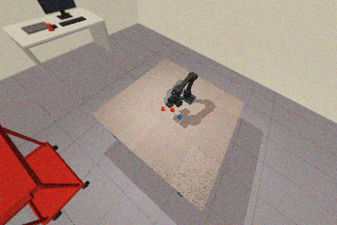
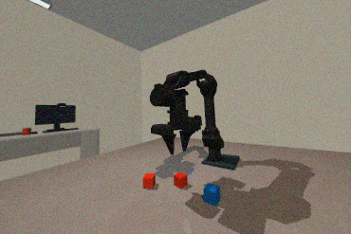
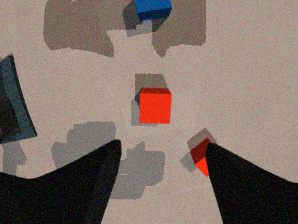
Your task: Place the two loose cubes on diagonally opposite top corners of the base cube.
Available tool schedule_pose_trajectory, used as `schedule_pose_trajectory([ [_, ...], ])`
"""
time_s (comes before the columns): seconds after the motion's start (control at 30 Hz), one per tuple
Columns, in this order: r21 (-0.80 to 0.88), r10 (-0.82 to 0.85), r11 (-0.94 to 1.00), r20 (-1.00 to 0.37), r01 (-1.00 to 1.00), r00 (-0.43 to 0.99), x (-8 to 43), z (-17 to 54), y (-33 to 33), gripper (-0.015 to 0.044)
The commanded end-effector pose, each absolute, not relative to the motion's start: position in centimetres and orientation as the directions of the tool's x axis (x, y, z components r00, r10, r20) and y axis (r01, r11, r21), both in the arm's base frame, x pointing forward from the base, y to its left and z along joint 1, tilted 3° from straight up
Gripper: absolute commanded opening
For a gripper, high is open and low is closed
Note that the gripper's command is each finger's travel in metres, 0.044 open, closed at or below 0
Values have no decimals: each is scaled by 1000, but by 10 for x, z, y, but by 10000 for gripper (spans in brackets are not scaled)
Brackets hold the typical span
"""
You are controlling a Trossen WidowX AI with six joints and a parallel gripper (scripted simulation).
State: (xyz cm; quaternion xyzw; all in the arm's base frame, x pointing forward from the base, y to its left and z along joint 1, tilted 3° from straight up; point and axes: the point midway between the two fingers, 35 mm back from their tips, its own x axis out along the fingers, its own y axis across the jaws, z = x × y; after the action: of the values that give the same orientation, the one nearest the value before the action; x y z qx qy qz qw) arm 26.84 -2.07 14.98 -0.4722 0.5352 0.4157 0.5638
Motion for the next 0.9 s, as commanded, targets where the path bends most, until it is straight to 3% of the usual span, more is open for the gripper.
schedule_pose_trajectory([
  [0.0,-71,-30,201,-997,-977,66,268,117,-20,265],
  [0.87,-71,-30,201,-997,-977,66,270,73,-21,265],
])
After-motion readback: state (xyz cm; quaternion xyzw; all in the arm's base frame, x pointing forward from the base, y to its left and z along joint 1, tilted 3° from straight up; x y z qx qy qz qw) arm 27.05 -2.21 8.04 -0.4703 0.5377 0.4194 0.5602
